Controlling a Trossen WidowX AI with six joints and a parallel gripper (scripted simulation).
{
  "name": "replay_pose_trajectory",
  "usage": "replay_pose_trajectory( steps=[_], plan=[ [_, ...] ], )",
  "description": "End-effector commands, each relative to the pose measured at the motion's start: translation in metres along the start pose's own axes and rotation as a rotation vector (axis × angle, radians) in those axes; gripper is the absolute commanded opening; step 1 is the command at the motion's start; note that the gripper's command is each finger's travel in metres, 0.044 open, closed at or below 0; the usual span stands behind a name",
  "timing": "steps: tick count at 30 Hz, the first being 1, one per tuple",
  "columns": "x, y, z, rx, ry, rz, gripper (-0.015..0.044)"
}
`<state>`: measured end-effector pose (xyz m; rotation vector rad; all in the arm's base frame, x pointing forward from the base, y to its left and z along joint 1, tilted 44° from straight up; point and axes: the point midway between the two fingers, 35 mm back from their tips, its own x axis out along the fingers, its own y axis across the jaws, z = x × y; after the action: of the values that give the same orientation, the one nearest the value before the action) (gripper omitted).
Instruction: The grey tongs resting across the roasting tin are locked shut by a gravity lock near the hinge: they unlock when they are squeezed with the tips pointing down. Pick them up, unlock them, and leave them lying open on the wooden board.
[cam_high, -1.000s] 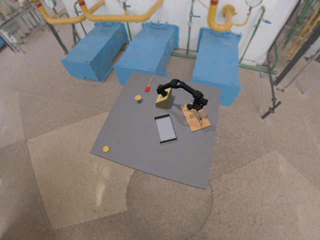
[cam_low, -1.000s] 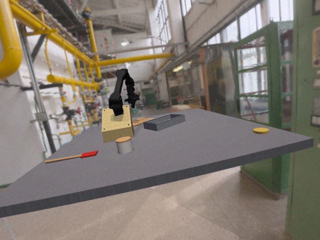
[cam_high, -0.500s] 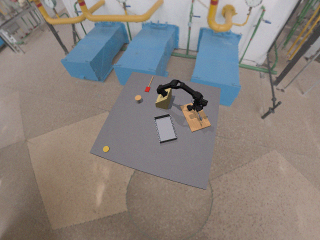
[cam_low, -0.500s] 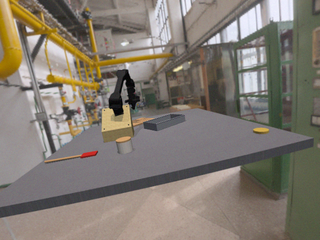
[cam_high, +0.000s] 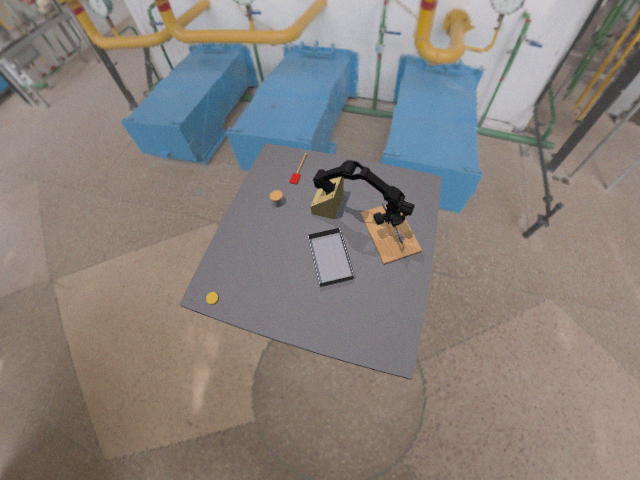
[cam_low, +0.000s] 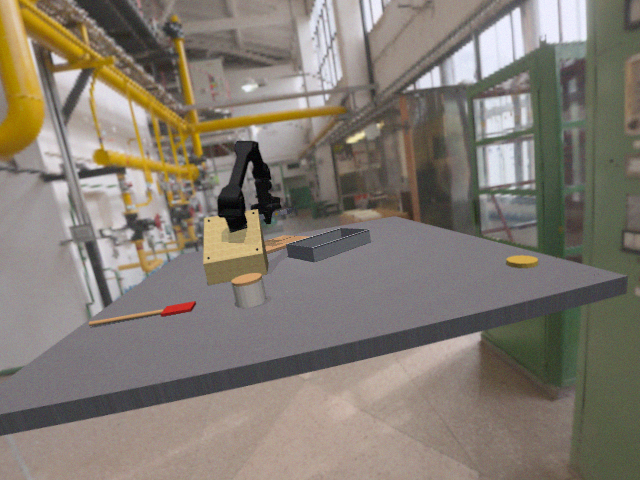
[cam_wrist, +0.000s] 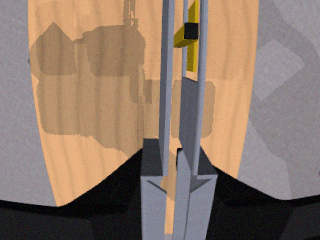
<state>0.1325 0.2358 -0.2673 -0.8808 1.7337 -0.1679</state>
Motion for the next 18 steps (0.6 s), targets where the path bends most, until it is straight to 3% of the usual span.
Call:
replay_pose_trajectory(
  steps=[1, 18],
  plan=[
    [0.008, -0.002, -0.001, -0.004, -0.004, -0.002, -0.0150],
    [0.036, -0.004, -0.002, -0.005, -0.024, 0.022, -0.0150]
  ],
)
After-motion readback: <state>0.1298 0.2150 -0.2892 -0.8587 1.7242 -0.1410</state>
